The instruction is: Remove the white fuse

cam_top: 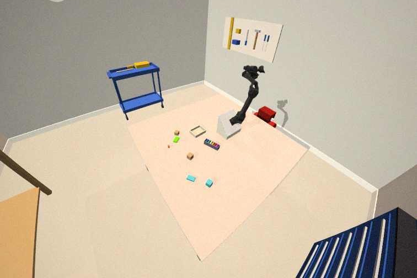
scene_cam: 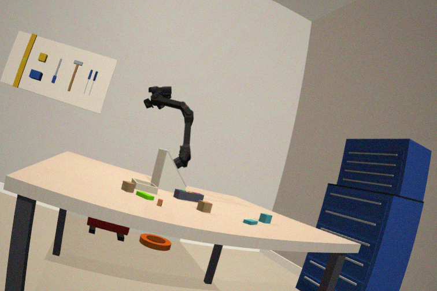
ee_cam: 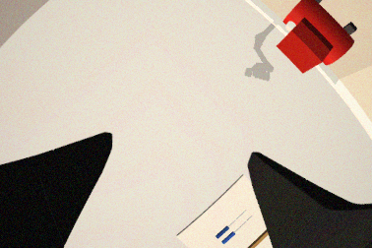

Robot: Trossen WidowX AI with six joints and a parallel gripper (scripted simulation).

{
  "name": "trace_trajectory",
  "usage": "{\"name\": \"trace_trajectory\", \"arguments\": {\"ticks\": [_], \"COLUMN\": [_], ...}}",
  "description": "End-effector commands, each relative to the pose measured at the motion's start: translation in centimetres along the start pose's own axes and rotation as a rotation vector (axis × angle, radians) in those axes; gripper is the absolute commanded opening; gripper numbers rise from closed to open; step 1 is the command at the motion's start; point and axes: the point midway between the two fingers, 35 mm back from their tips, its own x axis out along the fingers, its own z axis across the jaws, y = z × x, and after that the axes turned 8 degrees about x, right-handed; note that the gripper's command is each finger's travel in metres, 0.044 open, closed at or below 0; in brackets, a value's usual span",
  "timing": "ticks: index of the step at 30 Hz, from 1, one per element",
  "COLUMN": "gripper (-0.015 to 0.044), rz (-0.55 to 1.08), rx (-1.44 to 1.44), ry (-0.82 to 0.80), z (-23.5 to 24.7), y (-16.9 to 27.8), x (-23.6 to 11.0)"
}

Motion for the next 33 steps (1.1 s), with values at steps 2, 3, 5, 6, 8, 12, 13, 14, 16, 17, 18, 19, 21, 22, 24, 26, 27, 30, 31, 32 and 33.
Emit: {"name": "trace_trajectory", "arguments": {"ticks": [2,3,5,6,8,12,13,14,16,17,18,19,21,22,24,26,27,30,31,32,33], "gripper": [0.0347,0.0321,0.0269,0.0242,0.019,0.0085,0.0074,0.0074,0.0074,0.0074,0.0074,0.0074,0.0074,0.0074,0.0074,0.0074,0.0074,0.0074,0.0074,0.0074,0.0074], "rz": [0.033,0.074,0.175,0.226,0.329,0.54,0.593,0.647,0.756,0.81,0.865,0.92,1.025,1.076,1.177,1.279,1.329,1.482,1.536,1.592,1.647], "rx": [-0.032,-0.073,-0.168,-0.216,-0.309,-0.491,-0.536,-0.581,-0.668,-0.71,-0.752,-0.794,-0.871,-0.907,-0.978,-1.045,-1.078,-1.172,-1.203,-1.234,-1.264], "ry": [0.002,0.003,0.003,0.001,-0.005,-0.032,-0.041,-0.052,-0.078,-0.092,-0.108,-0.125,-0.16,-0.179,-0.22,-0.265,-0.29,-0.37,-0.4,-0.432,-0.466], "z": [-0.1,-0.1,-0.4,-0.5,-0.8,-1.6,-1.8,-2.0,-2.5,-2.7,-3.0,-3.2,-3.7,-3.9,-4.2,-4.6,-4.7,-5.2,-5.4,-5.6,-5.8], "y": [0.6,1.2,2.8,3.5,4.8,6.9,7.2,7.5,8.0,8.1,8.1,8.1,7.8,7.6,6.9,6.0,5.4,3.4,2.5,1.6,0.7], "x": [-0.8,-1.9,-4.5,-5.9,-8.7,-14.8,-16.4,-18.1,-21.4,-23.1,-24.8,-26.5,-29.9,-31.5,-34.8,-38.1,-39.7,-44.4,-45.9,-47.5,-49.0]}}
